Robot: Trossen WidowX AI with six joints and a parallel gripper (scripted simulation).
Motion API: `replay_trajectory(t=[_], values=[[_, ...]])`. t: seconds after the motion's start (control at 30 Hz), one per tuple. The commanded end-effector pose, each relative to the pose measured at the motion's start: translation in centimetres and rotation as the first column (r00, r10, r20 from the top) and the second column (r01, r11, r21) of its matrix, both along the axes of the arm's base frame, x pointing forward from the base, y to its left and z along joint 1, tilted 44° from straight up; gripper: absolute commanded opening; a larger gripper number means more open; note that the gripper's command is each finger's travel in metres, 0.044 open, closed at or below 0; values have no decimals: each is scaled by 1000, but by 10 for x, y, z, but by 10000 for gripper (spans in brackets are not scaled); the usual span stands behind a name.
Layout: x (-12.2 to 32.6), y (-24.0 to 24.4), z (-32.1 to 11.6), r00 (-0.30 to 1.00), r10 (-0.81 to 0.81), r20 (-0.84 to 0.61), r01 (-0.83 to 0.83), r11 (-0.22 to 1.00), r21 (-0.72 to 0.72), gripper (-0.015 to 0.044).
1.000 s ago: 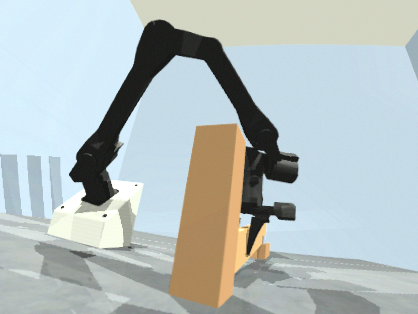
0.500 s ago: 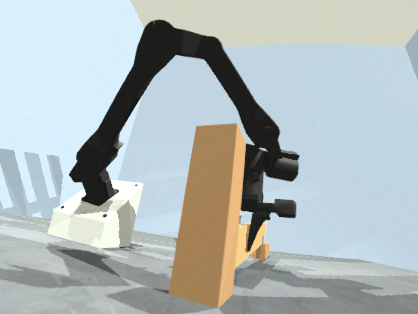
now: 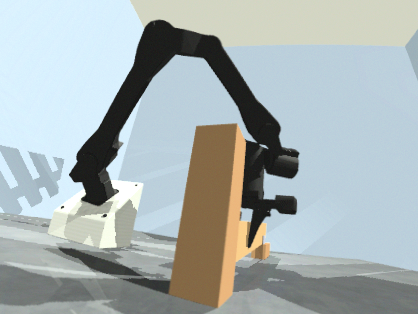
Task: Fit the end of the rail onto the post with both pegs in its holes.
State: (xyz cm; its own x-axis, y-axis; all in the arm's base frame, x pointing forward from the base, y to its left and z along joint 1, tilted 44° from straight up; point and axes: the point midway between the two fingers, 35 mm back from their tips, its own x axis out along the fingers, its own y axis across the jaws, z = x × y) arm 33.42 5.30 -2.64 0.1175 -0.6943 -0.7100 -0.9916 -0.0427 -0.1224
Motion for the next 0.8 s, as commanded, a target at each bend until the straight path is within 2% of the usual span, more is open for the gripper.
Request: replay_trajectory(t=[0.0,0.77], values=[[2,8,4,1000,8,8,-8,1000,16,0],[1,16,12,1000,8,7,-8,1000,17,0]])
